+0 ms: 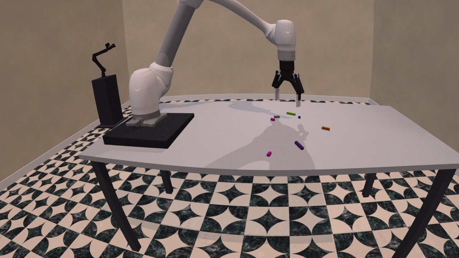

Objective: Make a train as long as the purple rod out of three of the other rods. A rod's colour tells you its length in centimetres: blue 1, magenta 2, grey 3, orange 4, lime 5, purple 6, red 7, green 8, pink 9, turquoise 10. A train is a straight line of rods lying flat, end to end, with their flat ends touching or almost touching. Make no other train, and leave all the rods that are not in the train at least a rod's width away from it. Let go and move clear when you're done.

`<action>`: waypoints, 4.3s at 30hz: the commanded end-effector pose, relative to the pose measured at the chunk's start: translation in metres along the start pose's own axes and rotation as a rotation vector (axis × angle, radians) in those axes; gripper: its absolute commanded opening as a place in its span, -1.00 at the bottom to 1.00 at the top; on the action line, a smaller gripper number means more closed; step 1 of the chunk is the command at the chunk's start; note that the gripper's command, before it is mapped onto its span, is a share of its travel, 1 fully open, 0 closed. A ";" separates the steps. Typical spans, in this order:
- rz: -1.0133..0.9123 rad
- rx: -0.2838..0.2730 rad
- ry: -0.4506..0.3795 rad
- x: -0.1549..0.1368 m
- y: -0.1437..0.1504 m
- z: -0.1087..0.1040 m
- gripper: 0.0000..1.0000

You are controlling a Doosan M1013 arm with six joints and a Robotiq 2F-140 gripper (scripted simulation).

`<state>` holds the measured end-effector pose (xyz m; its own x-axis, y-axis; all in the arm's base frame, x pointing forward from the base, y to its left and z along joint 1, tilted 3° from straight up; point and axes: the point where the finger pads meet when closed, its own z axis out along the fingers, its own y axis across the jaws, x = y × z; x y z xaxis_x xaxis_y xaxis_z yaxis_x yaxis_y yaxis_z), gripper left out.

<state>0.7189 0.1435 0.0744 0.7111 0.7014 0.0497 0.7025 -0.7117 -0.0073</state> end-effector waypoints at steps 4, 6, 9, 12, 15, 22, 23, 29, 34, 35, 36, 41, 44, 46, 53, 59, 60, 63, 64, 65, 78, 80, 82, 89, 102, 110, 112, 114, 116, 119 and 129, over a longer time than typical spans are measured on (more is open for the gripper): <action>0.000 0.000 0.000 0.000 0.000 0.000 1.00; 0.000 0.000 0.000 0.000 0.000 0.000 1.00; 0.000 0.000 0.000 0.000 0.000 0.000 1.00; 0.000 0.000 0.000 0.000 0.000 0.000 1.00; 0.000 0.000 0.000 0.000 0.000 0.000 1.00; 0.000 0.000 0.000 0.000 0.000 0.000 1.00; 0.000 0.000 0.000 0.000 0.000 0.000 1.00; 0.000 0.000 0.000 0.000 0.000 0.000 1.00; 0.000 0.000 0.000 0.000 0.000 0.000 1.00; 0.000 0.000 0.000 0.000 0.000 0.000 1.00; 0.000 0.000 0.000 0.000 0.000 0.000 1.00; 0.000 0.000 0.000 0.000 0.000 0.000 1.00; 0.000 0.000 0.000 0.000 0.000 0.000 1.00; 0.000 0.000 0.000 0.000 0.000 0.000 1.00; 0.000 0.000 0.000 0.000 0.000 0.000 1.00; 0.000 0.000 0.000 0.000 0.000 0.000 1.00; 0.000 0.000 0.000 0.000 0.000 0.000 1.00; 0.000 0.000 0.000 0.000 0.000 0.000 1.00; 0.000 0.000 0.000 0.000 0.000 0.000 1.00; 0.000 0.000 0.000 0.000 0.000 0.000 1.00; 0.000 0.000 0.000 -0.002 0.059 -0.001 1.00; 0.000 0.000 0.000 -0.004 0.081 -0.001 1.00; 0.000 0.000 0.000 -0.004 0.081 -0.001 1.00; 0.000 0.000 0.000 -0.022 0.172 0.000 1.00; 0.000 0.000 0.000 -0.029 0.197 0.000 1.00; 0.000 0.000 0.000 -0.029 0.197 0.000 1.00; 0.000 0.000 0.000 -0.029 0.197 0.000 1.00; 0.000 0.000 0.000 -0.029 0.197 0.000 1.00; 0.000 0.000 0.000 -0.029 0.197 0.000 1.00; 0.000 0.000 0.000 -0.029 0.197 0.000 1.00; 0.000 0.000 0.000 -0.029 0.197 0.000 1.00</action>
<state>0.8367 -0.0173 0.0710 0.7113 0.7011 0.0495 0.7022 -0.7119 -0.0071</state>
